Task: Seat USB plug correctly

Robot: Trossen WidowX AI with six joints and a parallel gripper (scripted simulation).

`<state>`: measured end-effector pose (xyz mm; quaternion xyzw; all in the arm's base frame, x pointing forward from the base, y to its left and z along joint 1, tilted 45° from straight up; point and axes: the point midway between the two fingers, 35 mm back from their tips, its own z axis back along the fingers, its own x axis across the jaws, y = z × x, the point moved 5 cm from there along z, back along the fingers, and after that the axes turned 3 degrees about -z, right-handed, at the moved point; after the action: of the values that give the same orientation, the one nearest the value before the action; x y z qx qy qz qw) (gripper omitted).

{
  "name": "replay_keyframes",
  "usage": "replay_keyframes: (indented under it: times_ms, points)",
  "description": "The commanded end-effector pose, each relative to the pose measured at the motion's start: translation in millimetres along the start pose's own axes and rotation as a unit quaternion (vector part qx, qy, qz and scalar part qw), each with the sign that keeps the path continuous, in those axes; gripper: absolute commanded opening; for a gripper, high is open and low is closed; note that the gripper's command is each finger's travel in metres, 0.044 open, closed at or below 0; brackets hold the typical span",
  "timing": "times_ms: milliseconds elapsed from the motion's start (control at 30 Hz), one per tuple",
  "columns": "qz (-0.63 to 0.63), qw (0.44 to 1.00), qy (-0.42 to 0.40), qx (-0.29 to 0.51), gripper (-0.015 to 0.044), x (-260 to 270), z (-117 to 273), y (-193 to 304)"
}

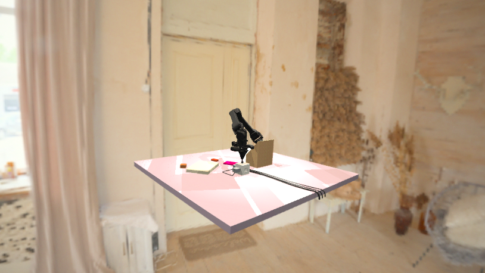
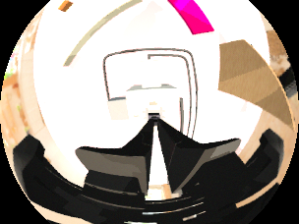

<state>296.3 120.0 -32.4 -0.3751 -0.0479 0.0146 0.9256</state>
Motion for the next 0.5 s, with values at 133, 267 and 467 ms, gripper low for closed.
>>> replay_keyframes:
  times_ms: [133, 267, 467]
  points:
    - [0.0, 1.0, 0.0, 0.0, 0.0, 0.0, 0.0, 0.0]
    - [0.0, 1.0, 0.0, 0.0, 0.0, 0.0, 2.3, 0.0]
    - [0.0, 1.0, 0.0, 0.0, 0.0, 0.0, 6.3, 0.1]
